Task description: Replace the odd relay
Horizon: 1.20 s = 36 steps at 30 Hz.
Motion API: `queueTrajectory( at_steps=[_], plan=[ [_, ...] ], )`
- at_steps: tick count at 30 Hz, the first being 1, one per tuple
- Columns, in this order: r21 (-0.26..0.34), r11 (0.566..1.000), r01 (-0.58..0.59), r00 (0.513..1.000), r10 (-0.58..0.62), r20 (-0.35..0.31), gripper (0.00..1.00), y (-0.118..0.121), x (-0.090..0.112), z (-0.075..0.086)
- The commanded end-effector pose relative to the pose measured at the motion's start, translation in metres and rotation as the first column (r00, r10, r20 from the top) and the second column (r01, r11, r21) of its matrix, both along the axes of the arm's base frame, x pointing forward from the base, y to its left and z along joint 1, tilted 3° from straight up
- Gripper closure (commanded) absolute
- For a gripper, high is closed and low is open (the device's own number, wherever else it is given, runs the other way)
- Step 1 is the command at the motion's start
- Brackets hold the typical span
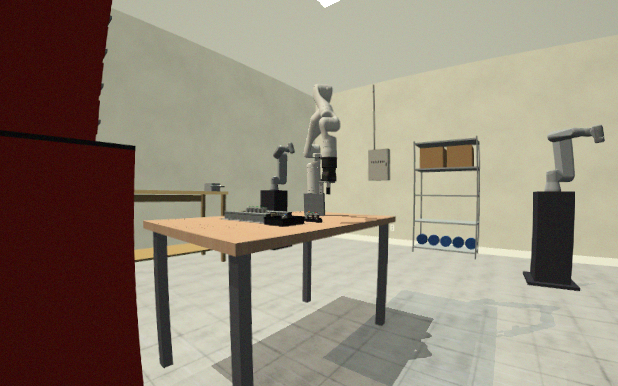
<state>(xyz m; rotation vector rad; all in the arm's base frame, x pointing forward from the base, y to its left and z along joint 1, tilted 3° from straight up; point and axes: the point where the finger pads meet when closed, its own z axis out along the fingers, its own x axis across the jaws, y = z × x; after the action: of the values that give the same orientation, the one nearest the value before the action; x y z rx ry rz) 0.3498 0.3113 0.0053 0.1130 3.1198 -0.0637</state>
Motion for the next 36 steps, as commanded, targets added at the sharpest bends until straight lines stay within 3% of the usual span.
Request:
queueTrajectory(
  at_steps=[1, 36],
  plan=[
    [0.003, 1.0, -0.007, 1.0, 0.007, 0.003, 0.0, 0.0007, 0.0037, 0.0002],
    [0.003, 1.0, 0.002, 1.0, -0.002, 0.003, 0.0, -0.0012, 0.0063, -0.0004]
  ],
)
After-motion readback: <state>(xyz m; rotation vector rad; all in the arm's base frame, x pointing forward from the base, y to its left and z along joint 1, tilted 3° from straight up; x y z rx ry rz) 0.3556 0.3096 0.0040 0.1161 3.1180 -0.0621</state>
